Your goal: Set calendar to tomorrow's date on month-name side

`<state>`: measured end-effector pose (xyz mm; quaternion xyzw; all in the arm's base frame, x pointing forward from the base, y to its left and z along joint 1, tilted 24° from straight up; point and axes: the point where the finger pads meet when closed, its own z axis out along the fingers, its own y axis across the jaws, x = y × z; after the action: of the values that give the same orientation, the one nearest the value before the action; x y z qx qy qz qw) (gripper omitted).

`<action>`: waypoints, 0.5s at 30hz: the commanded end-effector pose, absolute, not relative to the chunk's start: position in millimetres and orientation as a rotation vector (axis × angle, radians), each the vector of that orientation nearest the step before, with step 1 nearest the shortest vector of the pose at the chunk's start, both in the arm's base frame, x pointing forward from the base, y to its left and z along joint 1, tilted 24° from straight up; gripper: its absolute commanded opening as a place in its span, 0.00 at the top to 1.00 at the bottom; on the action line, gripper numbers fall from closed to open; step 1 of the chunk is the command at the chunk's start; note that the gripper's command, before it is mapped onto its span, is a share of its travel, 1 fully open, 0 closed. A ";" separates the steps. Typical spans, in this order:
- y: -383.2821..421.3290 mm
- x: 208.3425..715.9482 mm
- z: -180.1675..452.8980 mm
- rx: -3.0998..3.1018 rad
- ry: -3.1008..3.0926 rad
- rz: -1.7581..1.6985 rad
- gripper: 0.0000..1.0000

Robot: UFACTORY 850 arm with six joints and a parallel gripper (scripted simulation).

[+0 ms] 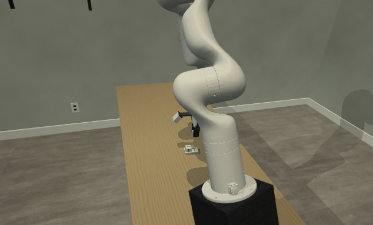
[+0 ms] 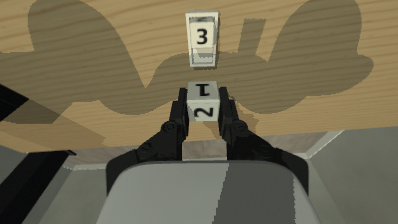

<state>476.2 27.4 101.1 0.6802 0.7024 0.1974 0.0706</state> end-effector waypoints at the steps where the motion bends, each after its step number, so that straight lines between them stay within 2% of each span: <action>1: 27.3 476.6 101.6 2.007 2.141 0.590 0.73; 15: 27.2 476.5 101.7 1.558 2.417 0.530 0.73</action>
<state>476.1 27.3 101.3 0.5855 0.7841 0.1859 0.0888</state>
